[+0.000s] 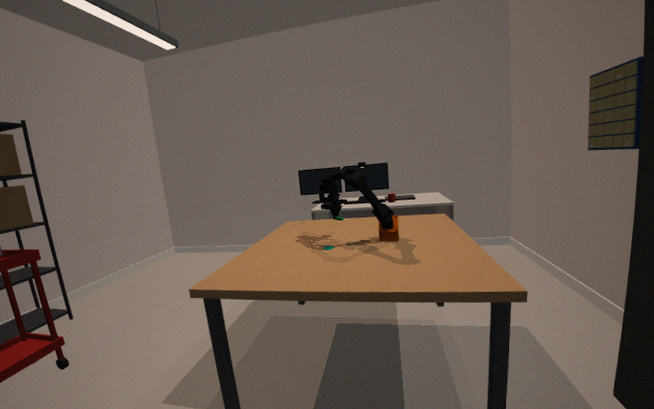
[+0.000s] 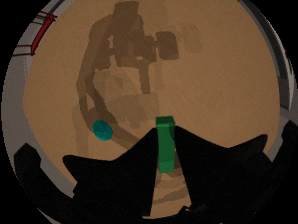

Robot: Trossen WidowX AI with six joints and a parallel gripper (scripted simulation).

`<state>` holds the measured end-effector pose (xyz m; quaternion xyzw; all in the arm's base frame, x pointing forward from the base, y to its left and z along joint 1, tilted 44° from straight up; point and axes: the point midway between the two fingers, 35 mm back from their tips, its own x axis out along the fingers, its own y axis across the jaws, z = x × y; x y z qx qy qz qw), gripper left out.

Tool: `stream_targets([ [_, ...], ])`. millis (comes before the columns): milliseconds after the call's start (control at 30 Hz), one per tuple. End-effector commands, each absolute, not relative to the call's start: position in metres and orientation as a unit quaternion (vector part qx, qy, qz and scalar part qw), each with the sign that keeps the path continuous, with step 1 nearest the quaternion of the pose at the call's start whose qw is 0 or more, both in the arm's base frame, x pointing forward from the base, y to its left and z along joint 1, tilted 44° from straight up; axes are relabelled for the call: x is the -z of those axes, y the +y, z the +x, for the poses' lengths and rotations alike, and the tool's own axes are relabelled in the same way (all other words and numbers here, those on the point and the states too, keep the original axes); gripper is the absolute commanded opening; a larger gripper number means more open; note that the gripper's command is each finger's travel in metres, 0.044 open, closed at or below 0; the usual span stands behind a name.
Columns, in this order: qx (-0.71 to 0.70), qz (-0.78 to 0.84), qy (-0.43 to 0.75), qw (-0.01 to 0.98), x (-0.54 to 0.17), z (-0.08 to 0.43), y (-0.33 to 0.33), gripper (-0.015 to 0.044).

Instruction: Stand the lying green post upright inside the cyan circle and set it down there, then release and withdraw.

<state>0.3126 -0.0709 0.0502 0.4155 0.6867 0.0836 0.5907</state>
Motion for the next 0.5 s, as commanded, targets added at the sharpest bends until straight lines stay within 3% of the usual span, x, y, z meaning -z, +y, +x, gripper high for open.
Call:
stream_targets([
  [0,-0.089,0.413,0.684,0.594,-0.062,0.318,-0.061,0.0022],
  [467,-0.104,0.401,0.684,0.600,-0.091,0.327,-0.034,0.0022],
])
